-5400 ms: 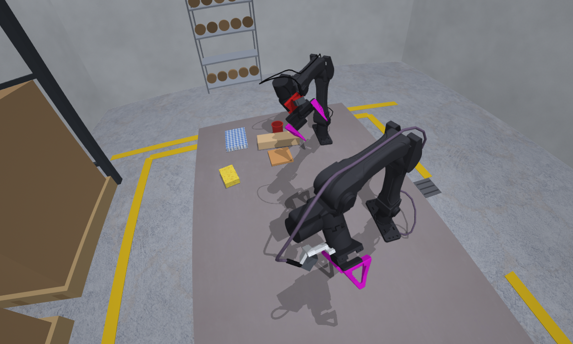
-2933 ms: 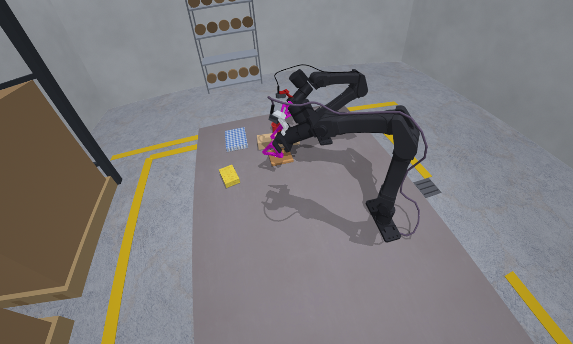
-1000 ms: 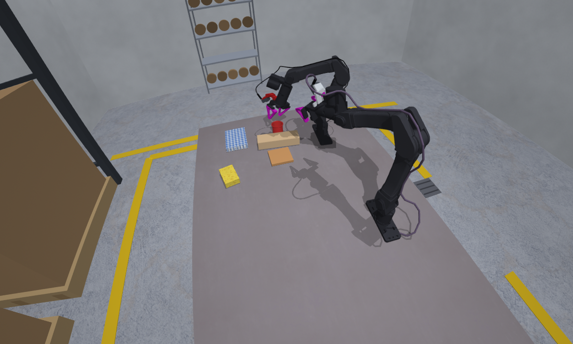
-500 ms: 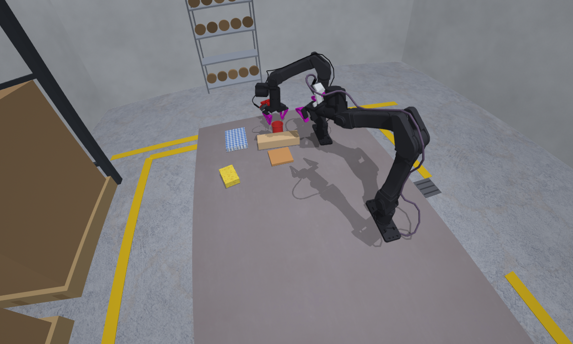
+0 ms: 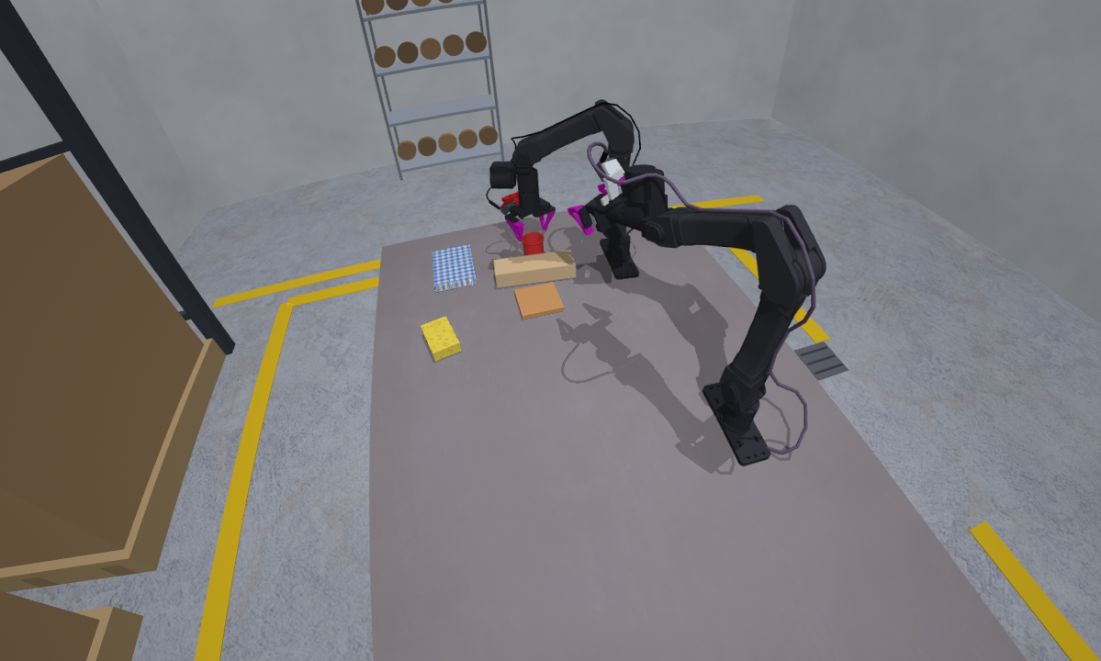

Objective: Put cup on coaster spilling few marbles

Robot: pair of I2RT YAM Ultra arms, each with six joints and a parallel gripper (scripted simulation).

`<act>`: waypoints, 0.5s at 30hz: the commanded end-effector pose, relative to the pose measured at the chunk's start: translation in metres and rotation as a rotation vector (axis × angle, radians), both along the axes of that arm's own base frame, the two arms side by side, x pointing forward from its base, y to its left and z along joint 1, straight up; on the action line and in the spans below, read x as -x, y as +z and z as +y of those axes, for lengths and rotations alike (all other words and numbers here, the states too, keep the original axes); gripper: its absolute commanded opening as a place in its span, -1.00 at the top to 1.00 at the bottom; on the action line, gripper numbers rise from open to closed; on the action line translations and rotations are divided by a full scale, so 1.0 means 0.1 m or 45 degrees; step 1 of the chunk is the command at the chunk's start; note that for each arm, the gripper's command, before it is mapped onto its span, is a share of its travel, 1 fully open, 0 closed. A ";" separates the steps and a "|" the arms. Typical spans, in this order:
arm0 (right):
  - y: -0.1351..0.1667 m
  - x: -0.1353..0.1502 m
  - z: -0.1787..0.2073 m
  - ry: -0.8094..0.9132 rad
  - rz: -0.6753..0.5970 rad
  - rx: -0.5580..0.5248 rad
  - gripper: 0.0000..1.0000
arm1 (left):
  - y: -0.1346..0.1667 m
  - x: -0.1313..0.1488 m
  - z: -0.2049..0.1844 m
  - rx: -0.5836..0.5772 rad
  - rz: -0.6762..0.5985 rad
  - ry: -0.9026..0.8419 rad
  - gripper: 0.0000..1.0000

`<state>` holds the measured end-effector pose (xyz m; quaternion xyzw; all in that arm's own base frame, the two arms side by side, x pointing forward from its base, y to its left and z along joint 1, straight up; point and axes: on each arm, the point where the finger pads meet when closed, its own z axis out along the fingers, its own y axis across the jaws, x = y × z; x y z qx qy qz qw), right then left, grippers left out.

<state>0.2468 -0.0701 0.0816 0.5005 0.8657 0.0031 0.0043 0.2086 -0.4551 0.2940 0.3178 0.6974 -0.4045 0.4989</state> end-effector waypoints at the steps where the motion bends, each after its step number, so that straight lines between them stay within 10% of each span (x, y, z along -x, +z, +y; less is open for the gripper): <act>1: -0.10 0.02 0.01 0.002 0.015 0.012 -0.87 | 0.17 0.00 0.03 0.054 -0.018 0.005 -1.00; 15: -0.26 0.02 0.02 0.003 0.015 0.012 -0.87 | 0.17 0.00 0.03 0.054 -0.018 0.005 -1.00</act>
